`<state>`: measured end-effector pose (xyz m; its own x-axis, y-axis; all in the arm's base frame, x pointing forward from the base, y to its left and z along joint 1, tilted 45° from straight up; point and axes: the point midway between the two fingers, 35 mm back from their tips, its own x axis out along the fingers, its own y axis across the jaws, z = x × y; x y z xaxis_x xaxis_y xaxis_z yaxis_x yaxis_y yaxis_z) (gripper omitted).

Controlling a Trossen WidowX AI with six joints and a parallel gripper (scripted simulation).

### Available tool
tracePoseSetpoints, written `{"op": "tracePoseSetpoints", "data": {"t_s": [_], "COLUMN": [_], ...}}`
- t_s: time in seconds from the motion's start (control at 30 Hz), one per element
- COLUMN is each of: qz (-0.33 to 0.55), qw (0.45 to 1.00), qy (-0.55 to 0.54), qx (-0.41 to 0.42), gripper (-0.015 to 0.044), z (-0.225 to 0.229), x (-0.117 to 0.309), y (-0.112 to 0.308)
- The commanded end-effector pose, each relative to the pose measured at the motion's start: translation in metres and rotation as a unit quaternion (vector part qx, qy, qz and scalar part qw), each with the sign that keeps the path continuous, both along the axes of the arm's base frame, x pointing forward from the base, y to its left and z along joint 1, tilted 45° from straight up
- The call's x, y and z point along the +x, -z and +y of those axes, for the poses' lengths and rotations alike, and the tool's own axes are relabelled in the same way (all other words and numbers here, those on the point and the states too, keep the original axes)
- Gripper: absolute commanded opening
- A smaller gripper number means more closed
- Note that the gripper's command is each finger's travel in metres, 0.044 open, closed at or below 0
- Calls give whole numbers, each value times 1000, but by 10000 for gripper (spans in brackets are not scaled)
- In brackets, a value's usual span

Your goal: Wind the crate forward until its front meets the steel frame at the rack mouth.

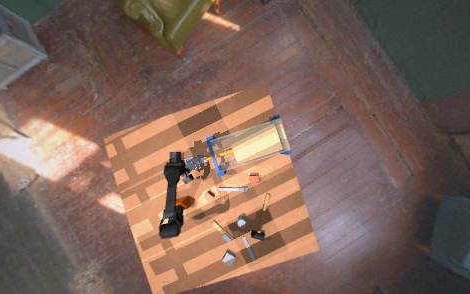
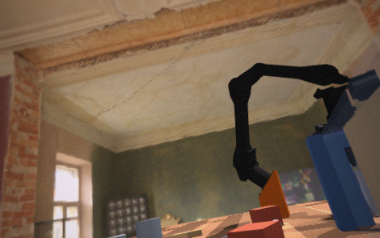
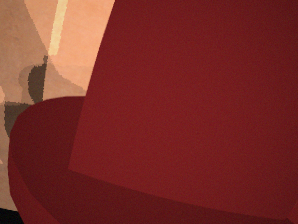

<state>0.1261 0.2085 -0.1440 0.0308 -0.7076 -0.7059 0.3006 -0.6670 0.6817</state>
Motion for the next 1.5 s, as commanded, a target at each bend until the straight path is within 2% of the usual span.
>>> {"op": "tracePoseSetpoints", "data": {"t_s": [0.0, 0.17, 0.9, 1.47], "qz": [46, 70, 41, 65], "qw": [998, 995, 998, 996], "qy": [-48, -73, -42, -68], "qx": [-1, -4, 0, -3], "gripper": [0, 0, 0, 0], "z": [-5, -9, -9, -11], "x": [3, 4, 2, 3], "y": [-2, -2, 2, 1]}}
